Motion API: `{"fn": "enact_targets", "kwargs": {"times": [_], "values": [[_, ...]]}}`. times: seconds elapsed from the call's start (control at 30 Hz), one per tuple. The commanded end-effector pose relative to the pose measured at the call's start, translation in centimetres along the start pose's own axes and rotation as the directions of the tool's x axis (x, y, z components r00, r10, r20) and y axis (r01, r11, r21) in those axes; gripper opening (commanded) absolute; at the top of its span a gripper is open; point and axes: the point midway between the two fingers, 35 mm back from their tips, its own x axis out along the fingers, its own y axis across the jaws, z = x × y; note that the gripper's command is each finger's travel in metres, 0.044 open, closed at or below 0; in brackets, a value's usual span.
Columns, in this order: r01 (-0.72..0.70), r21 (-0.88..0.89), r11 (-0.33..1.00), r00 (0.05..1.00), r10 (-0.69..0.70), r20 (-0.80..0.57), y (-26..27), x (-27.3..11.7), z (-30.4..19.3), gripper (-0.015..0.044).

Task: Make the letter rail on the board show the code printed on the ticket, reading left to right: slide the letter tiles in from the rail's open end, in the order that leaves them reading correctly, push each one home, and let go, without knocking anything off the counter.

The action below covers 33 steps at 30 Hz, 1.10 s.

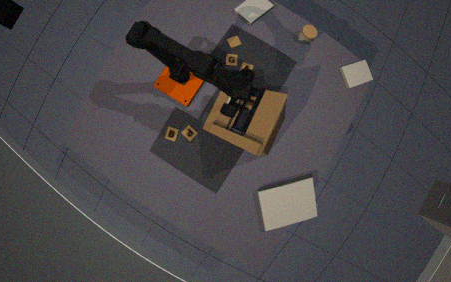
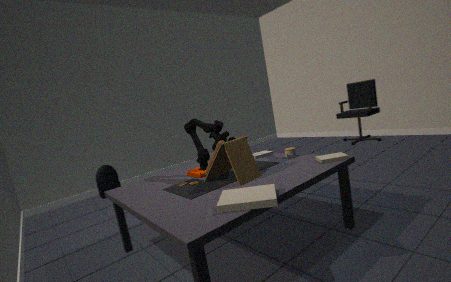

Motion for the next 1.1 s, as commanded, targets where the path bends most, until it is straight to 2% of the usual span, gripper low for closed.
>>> {"fn": "enact_targets", "kwargs": {"times": [0.0, 1.07], "values": [[-0.005, -0.004, 1.0, 1.0, 0.005, 0.001, -0.2, 0.0, 0.0, 0.0], [-0.004, -0.005, 1.0, 1.0, 0.004, 0.001, -1.7, 0.1, 0.0, 0.0]]}}
